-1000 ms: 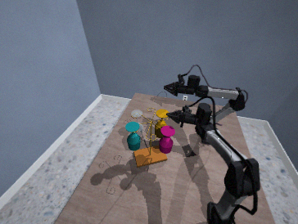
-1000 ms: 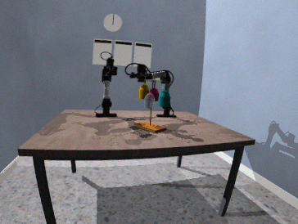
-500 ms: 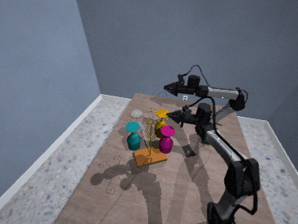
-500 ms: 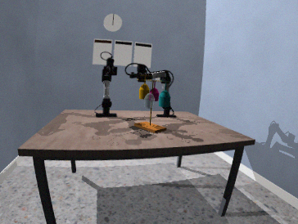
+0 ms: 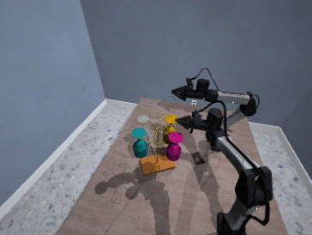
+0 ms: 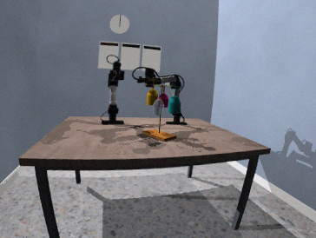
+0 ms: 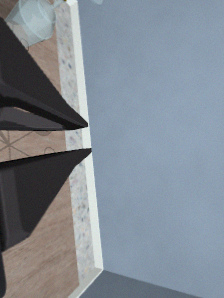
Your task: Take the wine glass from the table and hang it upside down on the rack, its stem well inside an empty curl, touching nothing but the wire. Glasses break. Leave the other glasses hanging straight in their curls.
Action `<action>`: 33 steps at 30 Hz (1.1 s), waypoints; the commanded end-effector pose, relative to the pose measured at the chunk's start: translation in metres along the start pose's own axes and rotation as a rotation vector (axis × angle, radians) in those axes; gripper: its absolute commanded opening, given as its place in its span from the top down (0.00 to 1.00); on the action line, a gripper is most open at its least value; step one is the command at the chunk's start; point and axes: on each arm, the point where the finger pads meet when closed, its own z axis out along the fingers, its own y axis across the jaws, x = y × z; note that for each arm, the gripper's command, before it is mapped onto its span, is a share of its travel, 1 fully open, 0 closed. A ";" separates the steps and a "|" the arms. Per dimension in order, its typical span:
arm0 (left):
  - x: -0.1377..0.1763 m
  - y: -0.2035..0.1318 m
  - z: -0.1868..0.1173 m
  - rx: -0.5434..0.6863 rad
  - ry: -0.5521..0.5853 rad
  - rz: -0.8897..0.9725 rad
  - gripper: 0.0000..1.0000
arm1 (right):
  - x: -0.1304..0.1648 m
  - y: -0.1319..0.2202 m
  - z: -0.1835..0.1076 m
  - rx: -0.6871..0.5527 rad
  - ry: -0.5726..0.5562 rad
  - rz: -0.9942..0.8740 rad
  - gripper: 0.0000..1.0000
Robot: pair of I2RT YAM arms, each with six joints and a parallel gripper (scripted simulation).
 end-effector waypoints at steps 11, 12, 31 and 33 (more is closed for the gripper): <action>0.001 0.015 -0.012 -0.015 -0.001 -0.067 1.00 | -0.013 0.000 -0.003 0.002 -0.031 -0.010 0.84; 0.000 0.008 -0.011 -0.007 0.000 -0.049 1.00 | -0.013 0.000 -0.003 0.002 -0.031 -0.010 0.84; 0.005 0.009 -0.021 -0.002 -0.003 -0.062 1.00 | -0.013 0.000 -0.003 0.002 -0.031 -0.010 0.84; 0.003 0.006 -0.020 -0.001 -0.002 -0.062 1.00 | -0.013 0.000 -0.003 0.002 -0.031 -0.010 0.84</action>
